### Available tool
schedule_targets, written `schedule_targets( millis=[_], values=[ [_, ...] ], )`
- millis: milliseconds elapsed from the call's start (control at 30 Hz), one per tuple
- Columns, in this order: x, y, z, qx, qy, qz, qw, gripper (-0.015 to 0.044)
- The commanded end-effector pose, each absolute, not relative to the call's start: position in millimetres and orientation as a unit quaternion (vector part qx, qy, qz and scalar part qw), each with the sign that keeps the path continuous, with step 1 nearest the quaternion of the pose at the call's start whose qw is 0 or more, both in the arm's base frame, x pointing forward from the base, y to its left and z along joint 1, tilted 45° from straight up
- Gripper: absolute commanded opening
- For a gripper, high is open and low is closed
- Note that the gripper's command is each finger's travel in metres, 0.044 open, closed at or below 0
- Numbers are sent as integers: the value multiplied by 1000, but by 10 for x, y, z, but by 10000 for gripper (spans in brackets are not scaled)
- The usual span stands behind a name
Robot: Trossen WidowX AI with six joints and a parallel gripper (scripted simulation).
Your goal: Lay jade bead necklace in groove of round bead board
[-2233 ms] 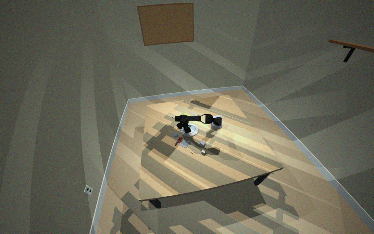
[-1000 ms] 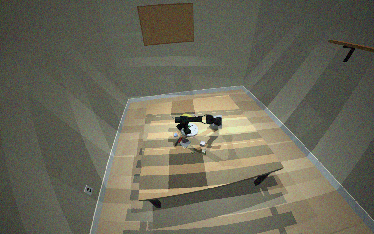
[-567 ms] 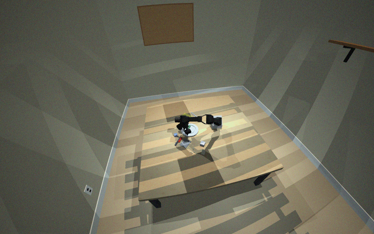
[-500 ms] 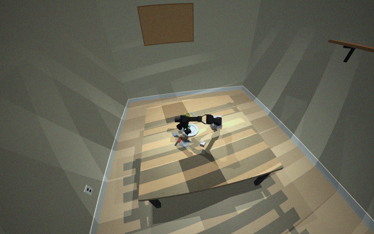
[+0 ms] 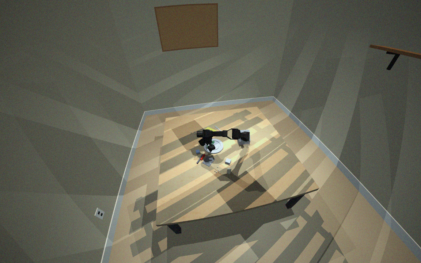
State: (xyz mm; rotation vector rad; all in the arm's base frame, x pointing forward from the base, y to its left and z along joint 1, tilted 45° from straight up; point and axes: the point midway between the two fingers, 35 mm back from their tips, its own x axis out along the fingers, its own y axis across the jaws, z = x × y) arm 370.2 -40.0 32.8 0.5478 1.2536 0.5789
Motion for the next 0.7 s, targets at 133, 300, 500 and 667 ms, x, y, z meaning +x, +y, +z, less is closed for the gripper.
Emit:
schedule_targets(
  millis=[133,300,500,667],
  values=[
    [3666,-481,379,228,562,280,744,361],
    [3562,-674,484,178,543,316,757,230],
    [3572,-647,455,178,543,316,757,120],
    [3602,-638,430,177,540,314,761,120]
  ],
)
